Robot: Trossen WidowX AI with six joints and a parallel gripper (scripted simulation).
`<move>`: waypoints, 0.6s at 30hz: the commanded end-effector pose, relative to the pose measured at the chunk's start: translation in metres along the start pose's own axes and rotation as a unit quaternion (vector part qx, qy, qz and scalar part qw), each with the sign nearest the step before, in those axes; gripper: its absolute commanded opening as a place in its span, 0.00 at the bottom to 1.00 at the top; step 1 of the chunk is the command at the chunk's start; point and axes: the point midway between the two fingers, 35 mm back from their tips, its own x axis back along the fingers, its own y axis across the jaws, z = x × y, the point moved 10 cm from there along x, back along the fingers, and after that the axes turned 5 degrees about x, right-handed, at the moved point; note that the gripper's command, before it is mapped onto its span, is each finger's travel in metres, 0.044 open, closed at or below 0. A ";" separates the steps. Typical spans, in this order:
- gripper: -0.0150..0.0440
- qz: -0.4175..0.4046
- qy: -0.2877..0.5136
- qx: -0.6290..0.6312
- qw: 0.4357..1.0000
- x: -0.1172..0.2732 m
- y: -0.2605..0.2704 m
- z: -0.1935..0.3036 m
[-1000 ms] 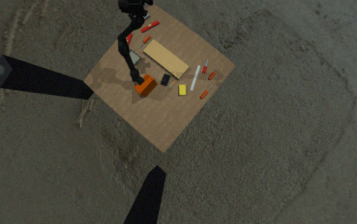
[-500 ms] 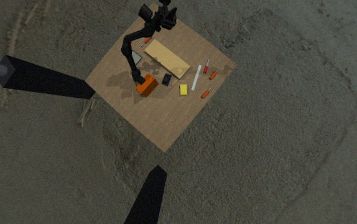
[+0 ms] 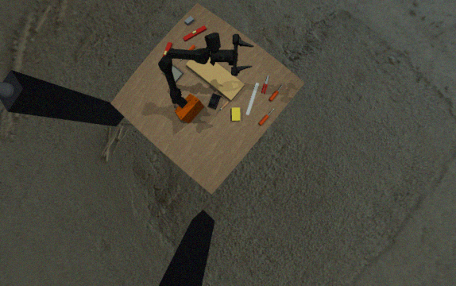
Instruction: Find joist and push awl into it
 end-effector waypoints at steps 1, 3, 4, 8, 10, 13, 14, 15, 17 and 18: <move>1.00 -0.048 -0.081 -0.051 0.994 -0.005 0.034 -0.028; 1.00 -0.076 -0.123 -0.080 0.986 -0.005 0.051 -0.044; 1.00 -0.090 -0.143 -0.095 0.981 -0.004 0.060 -0.052; 1.00 -0.154 -0.221 -0.157 0.950 0.003 0.093 -0.084; 1.00 -0.190 -0.261 -0.190 0.927 0.009 0.111 -0.101; 1.00 -0.247 -0.314 -0.241 0.884 0.022 0.136 -0.126; 1.00 -0.267 -0.331 -0.258 0.868 0.027 0.143 -0.134; 1.00 -0.286 -0.346 -0.275 0.850 0.033 0.151 -0.141; 1.00 -0.326 -0.374 -0.308 0.812 0.045 0.165 -0.156; 1.00 -0.347 -0.387 -0.326 0.790 0.052 0.172 -0.164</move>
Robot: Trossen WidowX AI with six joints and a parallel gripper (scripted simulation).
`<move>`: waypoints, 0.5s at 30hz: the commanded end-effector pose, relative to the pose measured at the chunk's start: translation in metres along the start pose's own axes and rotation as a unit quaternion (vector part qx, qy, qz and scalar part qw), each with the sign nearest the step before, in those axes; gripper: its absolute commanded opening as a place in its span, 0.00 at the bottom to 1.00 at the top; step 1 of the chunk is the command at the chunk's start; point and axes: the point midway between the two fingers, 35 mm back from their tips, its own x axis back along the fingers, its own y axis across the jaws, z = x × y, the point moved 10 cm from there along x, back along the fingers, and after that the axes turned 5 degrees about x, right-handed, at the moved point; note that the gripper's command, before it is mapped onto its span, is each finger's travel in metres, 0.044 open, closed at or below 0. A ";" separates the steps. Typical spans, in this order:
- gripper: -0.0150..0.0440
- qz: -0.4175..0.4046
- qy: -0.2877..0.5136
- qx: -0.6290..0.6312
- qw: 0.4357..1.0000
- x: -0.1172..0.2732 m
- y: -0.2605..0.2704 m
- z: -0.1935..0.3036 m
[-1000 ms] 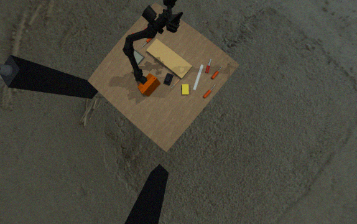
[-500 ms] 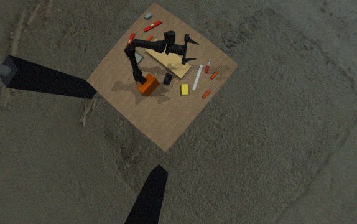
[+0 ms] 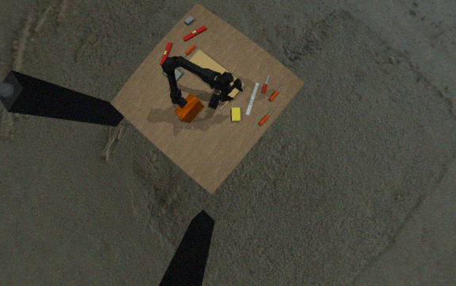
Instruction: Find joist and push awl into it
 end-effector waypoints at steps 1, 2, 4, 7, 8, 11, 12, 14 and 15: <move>1.00 -0.079 -0.068 -0.093 0.990 -0.014 0.043 -0.008; 1.00 -0.101 -0.085 -0.119 0.984 -0.017 0.054 -0.012; 1.00 -0.146 -0.117 -0.172 0.967 -0.020 0.077 -0.019; 1.00 -0.214 -0.160 -0.253 0.930 -0.022 0.110 -0.031; 1.00 -0.236 -0.172 -0.280 0.915 -0.022 0.120 -0.036; 1.00 -0.297 -0.203 -0.355 0.863 -0.019 0.147 -0.049; 1.00 -0.307 -0.207 -0.368 0.853 -0.018 0.151 -0.051; 1.00 -0.310 -0.209 -0.372 0.850 -0.018 0.153 -0.052; 1.00 -0.310 -0.209 -0.372 0.850 -0.018 0.153 -0.052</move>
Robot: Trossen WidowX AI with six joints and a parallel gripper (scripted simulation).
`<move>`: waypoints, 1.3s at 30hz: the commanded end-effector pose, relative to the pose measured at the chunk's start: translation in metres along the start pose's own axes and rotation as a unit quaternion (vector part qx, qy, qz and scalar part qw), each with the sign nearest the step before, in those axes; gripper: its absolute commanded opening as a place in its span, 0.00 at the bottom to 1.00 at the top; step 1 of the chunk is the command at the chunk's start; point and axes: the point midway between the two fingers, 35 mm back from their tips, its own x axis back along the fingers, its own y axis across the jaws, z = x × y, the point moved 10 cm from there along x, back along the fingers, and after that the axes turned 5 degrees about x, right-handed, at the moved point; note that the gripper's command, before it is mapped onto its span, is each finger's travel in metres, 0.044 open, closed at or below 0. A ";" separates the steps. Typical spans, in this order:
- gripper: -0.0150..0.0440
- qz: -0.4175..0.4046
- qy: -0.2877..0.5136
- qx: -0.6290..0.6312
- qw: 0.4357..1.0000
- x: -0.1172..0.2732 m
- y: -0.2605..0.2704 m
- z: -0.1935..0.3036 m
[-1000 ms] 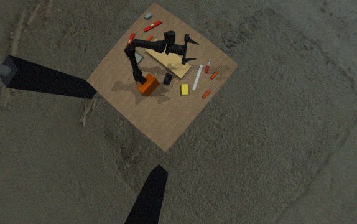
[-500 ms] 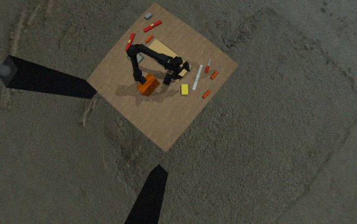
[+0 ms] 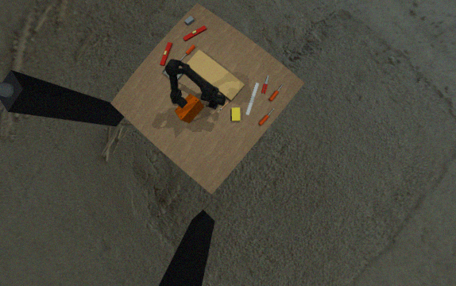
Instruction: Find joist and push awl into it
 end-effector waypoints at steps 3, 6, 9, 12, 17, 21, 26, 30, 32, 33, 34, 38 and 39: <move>1.00 -0.014 -0.014 -0.027 0.999 -0.002 0.006 0.002; 1.00 -0.014 -0.014 -0.027 0.999 -0.002 0.006 0.002; 1.00 -0.014 -0.014 -0.027 0.999 -0.002 0.007 0.001; 1.00 -0.014 -0.015 -0.027 0.999 -0.003 0.010 -0.003; 1.00 -0.014 -0.015 -0.027 0.999 -0.004 0.013 -0.007; 1.00 -0.014 -0.015 -0.027 0.999 -0.008 0.013 -0.006; 1.00 -0.014 -0.015 -0.027 0.999 -0.016 0.013 -0.004; 1.00 -0.014 -0.015 -0.027 0.999 -0.022 0.013 -0.002; 1.00 -0.014 -0.015 -0.027 0.999 -0.025 0.013 -0.002; 1.00 -0.014 -0.015 -0.027 0.999 -0.026 0.013 -0.001; 1.00 -0.014 -0.015 -0.027 0.999 -0.028 0.013 -0.001; 1.00 -0.014 -0.015 -0.027 0.999 -0.034 0.014 0.001; 1.00 -0.014 -0.015 -0.027 0.999 -0.036 0.014 0.001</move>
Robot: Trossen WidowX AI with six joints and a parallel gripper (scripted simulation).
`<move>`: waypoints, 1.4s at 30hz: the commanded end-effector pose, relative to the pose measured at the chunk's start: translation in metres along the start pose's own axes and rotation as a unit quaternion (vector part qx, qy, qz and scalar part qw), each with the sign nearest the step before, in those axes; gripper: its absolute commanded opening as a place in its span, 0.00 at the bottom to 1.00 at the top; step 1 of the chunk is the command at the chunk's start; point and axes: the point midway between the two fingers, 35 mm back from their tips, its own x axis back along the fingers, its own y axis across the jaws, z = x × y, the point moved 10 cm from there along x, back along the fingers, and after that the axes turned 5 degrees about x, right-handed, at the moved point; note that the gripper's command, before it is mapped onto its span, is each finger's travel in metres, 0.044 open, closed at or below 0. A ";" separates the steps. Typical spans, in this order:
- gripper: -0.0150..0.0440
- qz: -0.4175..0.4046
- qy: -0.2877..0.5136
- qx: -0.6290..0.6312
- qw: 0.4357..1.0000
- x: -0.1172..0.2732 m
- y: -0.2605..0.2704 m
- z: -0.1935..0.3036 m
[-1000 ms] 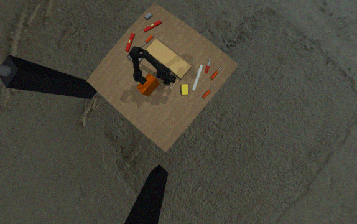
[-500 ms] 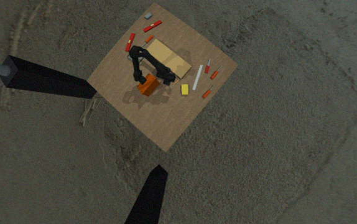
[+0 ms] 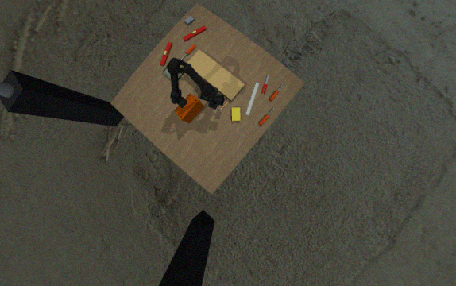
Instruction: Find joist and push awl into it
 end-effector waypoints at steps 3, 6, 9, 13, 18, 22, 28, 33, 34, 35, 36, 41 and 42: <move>1.00 -0.004 -0.001 -0.003 1.000 -0.011 0.001 0.003; 1.00 -0.004 -0.001 -0.003 1.000 -0.015 0.002 0.005; 1.00 -0.004 -0.001 -0.003 1.000 -0.019 0.002 0.006; 1.00 -0.004 -0.001 -0.003 1.000 -0.023 0.003 0.007; 0.81 -0.004 -0.001 -0.003 1.000 -0.023 0.003 0.007; 0.77 -0.004 -0.001 -0.003 1.000 -0.023 0.003 0.007; 0.70 -0.004 -0.001 -0.003 1.000 -0.023 0.003 0.007; 0.64 -0.004 -0.001 -0.003 1.000 -0.023 0.003 0.007; 0.63 -0.004 -0.001 -0.003 1.000 -0.023 0.003 0.007; 0.62 -0.004 -0.001 -0.003 1.000 -0.023 0.003 0.007; 0.61 -0.004 -0.001 -0.003 1.000 -0.023 0.003 0.007; 0.55 -0.004 -0.001 -0.003 1.000 -0.023 0.003 0.007; 0.54 -0.004 -0.001 -0.003 1.000 -0.023 0.003 0.007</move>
